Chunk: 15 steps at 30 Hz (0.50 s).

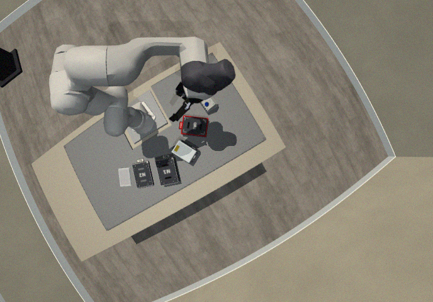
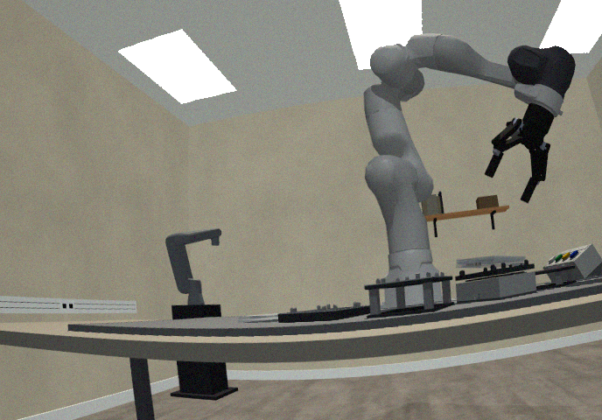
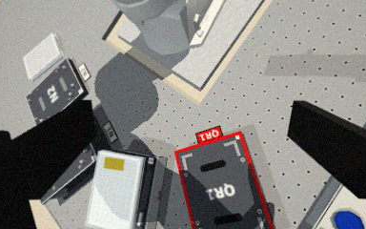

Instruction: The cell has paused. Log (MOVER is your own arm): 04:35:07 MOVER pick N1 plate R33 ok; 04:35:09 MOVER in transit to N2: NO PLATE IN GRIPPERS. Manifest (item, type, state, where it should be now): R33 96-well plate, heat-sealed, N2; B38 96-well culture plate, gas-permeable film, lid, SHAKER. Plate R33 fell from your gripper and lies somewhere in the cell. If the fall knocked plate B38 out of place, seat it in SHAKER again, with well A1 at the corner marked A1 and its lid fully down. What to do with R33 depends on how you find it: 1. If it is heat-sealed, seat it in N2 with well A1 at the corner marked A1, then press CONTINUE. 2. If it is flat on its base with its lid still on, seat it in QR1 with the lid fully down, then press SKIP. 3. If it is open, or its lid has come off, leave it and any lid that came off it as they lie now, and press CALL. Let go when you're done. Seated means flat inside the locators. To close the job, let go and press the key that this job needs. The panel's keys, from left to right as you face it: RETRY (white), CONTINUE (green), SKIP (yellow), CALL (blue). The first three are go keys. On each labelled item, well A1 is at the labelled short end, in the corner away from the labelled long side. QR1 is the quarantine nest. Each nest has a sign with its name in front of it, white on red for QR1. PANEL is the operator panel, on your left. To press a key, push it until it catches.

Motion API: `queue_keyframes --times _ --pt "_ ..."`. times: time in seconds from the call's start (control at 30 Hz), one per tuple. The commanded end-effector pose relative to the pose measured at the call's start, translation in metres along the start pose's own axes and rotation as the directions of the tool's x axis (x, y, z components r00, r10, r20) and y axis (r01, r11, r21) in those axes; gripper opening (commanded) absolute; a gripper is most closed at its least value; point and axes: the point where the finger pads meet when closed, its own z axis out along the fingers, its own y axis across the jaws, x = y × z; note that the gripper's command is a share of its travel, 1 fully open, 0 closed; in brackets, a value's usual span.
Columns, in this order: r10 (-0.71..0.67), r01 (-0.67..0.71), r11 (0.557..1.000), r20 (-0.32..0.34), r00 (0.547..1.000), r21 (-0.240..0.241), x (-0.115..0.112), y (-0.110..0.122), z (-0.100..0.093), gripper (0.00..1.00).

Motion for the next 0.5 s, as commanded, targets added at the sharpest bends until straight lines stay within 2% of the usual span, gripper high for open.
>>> queue_keyframes --times 0.0,0.1,0.27,0.3,0.47 --pt "0.0 0.0 1.0 0.0 1.0 0.0 0.0 0.0 0.0 1.0" --pt "0.0 0.0 1.0 0.0 1.0 0.0 -0.004 0.003 0.005 1.0" --pt "0.0 0.0 1.0 0.0 1.0 0.0 -0.041 0.033 0.069 1.0" --pt "0.0 0.0 1.0 0.0 1.0 0.0 -0.044 0.035 0.074 1.0" --pt "0.0 0.0 1.0 0.0 1.0 0.0 -0.044 0.035 0.075 1.0"
